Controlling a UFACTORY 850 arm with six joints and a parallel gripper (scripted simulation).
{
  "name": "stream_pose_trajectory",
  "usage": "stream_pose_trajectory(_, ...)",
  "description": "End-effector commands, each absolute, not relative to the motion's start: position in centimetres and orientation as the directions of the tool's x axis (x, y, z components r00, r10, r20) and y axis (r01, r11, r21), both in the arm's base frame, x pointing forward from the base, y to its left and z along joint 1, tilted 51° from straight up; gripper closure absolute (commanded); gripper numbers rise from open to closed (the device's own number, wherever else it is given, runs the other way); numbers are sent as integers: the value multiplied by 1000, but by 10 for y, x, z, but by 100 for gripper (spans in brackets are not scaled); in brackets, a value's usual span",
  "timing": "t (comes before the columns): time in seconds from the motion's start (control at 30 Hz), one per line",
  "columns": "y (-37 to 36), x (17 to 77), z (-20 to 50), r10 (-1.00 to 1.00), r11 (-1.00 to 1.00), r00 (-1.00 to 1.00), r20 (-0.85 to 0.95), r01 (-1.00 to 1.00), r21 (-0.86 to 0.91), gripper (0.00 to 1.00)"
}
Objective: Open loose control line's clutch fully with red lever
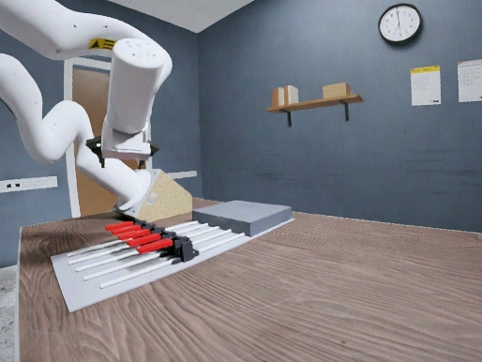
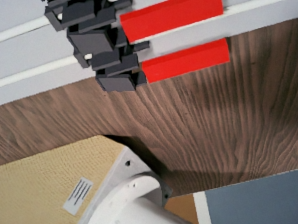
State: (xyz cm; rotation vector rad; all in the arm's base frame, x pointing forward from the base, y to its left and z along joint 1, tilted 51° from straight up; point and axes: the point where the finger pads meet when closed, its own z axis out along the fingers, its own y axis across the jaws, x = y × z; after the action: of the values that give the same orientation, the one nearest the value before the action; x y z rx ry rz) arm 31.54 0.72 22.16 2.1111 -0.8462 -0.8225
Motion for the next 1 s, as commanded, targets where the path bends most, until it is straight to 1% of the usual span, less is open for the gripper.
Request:
stream_pose_trajectory(0.0, 8, 316, 222, -759, -536, 584, -288, -310, 785, 0)
stream_pose_trajectory(0.6, 7, 315, 220, -752, -540, 592, -289, -303, 785, 0)
stream_pose_trajectory(0.7, 2, 312, 205, -668, -585, 674, -315, -215, 782, 0)
stream_pose_trajectory(0.77, -4, 309, 183, -538, -632, 763, -358, -83, 771, 0)
stream_pose_trajectory(0.8, -6, 307, 169, -516, -638, 773, -370, -59, 767, 0)
stream_pose_trajectory(0.87, -6, 307, 169, -446, -651, 805, -391, 8, 759, 0)
stream_pose_trajectory(0.9, -9, 306, 153, -405, -657, 816, -412, 53, 752, 0)
stream_pose_trajectory(0.97, -9, 306, 153, -320, -661, 841, -437, 132, 738, 0)
